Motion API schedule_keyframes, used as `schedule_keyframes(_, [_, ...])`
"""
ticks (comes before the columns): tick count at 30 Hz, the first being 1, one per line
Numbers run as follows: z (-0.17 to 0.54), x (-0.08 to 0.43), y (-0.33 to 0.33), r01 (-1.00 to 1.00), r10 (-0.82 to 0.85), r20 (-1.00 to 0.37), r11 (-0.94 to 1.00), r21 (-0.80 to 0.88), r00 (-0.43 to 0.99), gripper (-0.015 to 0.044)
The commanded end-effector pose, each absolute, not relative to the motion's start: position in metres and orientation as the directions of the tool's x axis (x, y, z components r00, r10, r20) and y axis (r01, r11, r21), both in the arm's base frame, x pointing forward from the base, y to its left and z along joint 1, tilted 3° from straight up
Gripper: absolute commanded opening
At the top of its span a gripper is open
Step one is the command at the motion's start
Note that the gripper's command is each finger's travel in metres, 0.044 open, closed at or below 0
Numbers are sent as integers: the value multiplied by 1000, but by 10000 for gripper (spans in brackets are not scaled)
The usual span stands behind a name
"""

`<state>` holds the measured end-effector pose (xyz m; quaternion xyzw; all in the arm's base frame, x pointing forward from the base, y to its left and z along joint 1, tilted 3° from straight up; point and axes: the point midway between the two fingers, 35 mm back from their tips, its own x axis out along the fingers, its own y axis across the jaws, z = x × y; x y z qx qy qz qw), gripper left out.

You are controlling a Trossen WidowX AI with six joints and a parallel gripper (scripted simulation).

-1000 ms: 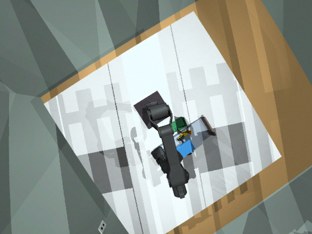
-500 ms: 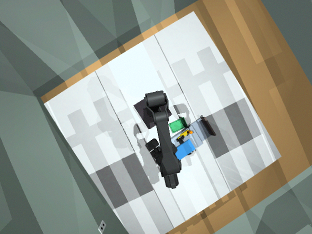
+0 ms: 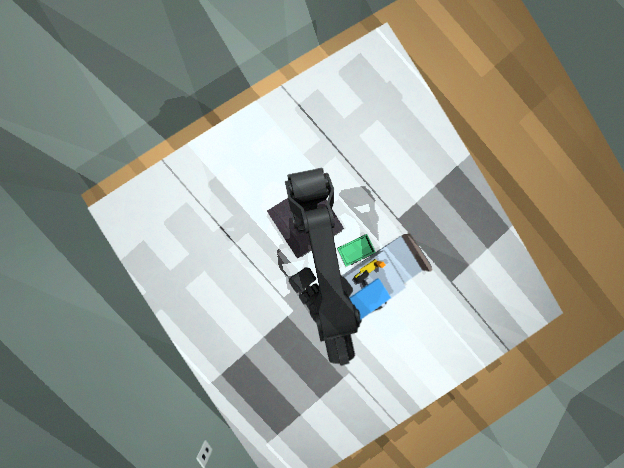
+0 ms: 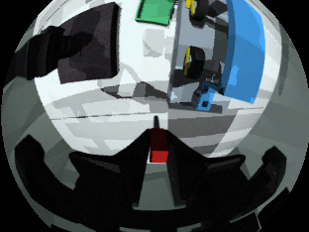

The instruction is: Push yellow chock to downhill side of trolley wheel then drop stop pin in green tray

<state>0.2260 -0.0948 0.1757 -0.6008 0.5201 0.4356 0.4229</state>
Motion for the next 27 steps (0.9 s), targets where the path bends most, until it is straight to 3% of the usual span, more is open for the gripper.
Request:
schedule_keyframes(1, [174,224,-82,-993,-257,-963,-100,-58,82,0])
schedule_keyframes(27, [160,219,8,-993,-249,-965,-99,-59,82,0])
